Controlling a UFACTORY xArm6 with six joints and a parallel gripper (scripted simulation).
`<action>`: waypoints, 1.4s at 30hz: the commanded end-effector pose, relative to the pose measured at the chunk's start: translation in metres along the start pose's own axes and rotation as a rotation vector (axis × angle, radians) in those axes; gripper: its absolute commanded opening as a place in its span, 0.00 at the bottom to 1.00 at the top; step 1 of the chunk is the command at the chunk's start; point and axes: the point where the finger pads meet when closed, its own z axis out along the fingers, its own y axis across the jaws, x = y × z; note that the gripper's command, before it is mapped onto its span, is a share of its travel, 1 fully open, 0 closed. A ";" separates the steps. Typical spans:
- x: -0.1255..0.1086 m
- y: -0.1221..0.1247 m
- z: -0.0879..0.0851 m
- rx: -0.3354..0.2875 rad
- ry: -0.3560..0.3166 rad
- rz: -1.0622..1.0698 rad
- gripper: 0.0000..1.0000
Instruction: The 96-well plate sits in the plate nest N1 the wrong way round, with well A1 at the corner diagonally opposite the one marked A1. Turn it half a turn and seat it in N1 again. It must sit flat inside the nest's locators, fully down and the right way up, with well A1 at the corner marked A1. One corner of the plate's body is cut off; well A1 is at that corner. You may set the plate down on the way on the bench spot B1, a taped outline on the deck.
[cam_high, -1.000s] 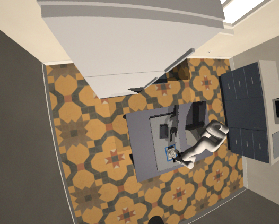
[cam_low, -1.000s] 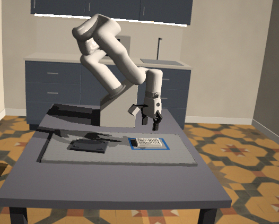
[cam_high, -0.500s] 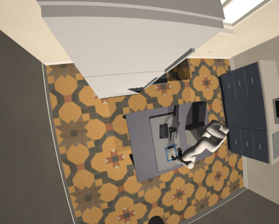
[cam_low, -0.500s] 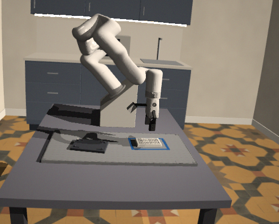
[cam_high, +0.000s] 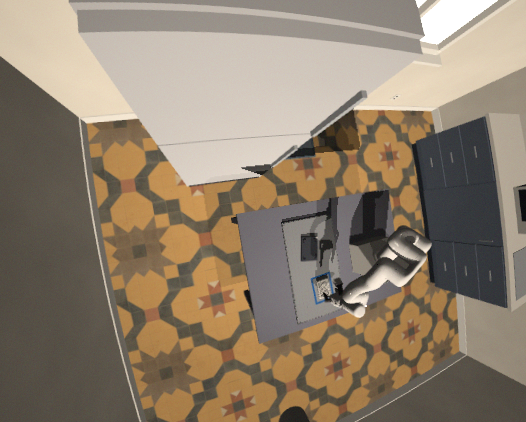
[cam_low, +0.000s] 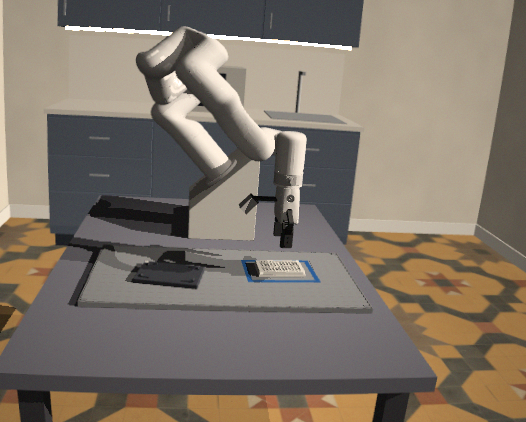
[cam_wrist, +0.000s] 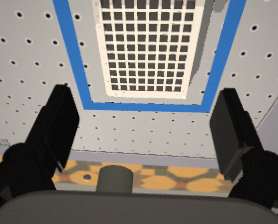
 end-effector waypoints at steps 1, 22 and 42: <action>0.000 -0.001 0.005 0.003 -0.001 0.001 1.00; 0.000 -0.001 0.037 0.003 -0.001 0.001 1.00; 0.000 -0.001 0.056 0.003 -0.001 0.001 1.00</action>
